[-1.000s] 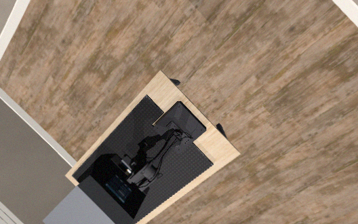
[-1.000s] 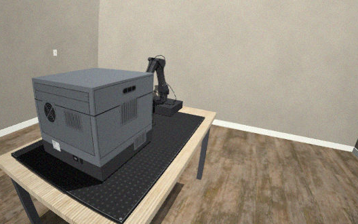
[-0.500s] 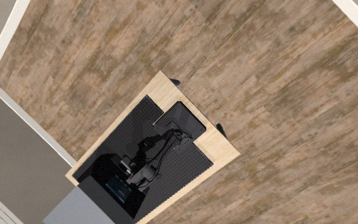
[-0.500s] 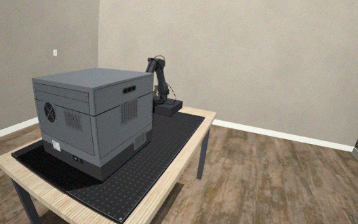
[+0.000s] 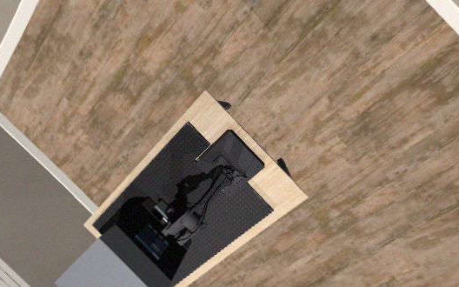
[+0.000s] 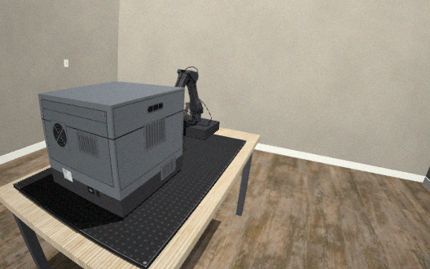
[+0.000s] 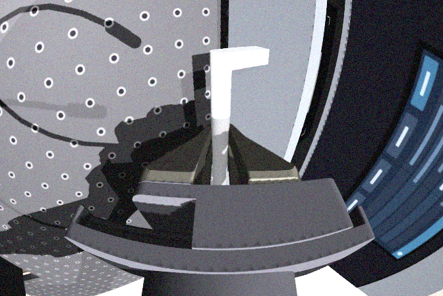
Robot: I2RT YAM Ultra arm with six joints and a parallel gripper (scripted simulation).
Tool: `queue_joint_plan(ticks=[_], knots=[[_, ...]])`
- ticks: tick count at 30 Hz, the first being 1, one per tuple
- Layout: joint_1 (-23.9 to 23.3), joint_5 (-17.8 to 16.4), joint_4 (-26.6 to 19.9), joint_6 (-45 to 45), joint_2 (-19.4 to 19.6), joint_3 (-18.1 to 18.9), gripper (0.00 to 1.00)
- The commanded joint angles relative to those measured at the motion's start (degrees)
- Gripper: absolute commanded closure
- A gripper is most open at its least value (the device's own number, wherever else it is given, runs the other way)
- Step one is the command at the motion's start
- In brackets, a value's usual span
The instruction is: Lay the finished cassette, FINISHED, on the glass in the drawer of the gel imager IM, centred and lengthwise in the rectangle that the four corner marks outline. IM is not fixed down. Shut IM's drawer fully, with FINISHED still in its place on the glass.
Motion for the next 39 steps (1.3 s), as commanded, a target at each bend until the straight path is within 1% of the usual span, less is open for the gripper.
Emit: queue_joint_plan(ticks=[1,15,16,18,19,22,24,27,34,37,39], knots=[[0.5,-0.7,0.8,0.5,0.3,1.8,1.00],[0.5,-0.7,0.8,0.5,0.3,1.8,1.00],[0.4,-0.8,4.4,0.6,-0.2,-2.1,1.00],[0.4,-0.9,10.2,0.7,0.3,-5.0,1.00],[0.4,-0.9,12.3,0.7,0.4,-5.8,1.00],[0.5,-0.8,13.3,0.8,1.3,-5.2,1.00],[0.6,-0.8,13.3,0.9,1.6,-2.4,1.00],[0.5,-0.8,13.3,0.9,1.9,-2.0,1.00],[0.6,-0.6,12.3,0.9,3.4,0.6,1.00],[0.6,-0.6,10.4,0.9,4.1,1.8,1.00],[0.6,-0.6,10.1,0.9,4.6,2.5,1.00]])
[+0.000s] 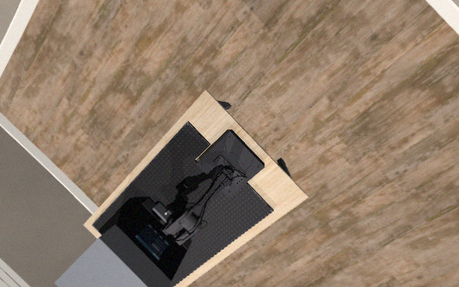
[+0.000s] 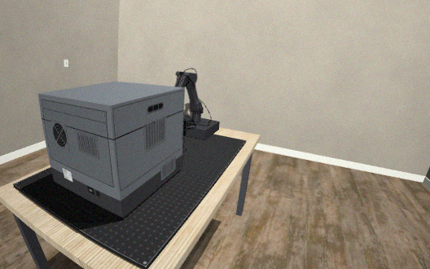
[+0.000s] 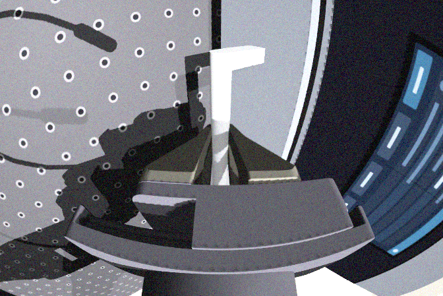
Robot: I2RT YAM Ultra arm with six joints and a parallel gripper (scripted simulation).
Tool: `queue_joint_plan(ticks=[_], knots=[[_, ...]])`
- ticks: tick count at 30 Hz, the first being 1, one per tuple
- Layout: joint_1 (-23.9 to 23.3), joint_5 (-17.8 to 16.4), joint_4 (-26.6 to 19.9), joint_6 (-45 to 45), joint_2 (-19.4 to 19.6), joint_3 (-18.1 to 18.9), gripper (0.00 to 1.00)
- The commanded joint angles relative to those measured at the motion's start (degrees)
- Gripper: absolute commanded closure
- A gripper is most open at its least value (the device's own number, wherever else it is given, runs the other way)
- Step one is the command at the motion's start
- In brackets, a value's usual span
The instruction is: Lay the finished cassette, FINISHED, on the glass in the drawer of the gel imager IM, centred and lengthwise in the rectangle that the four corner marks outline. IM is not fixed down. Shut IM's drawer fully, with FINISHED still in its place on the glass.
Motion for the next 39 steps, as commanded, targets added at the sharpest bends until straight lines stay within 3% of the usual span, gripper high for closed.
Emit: queue_joint_plan(ticks=[1,16,21,23,34,39], knots=[[0.6,-0.5,-0.5,0.6,1.2,2.9,1.00],[0.6,-0.4,-2.5,0.7,3.9,7.8,1.00],[0.6,-0.5,-1.8,0.7,3.9,7.9,1.00],[0.5,-0.5,-2.5,0.6,2.2,6.9,1.00],[0.1,-0.1,-2.1,0.2,3.0,6.8,1.00],[0.5,-0.6,-1.4,0.6,1.4,4.5,1.00]])
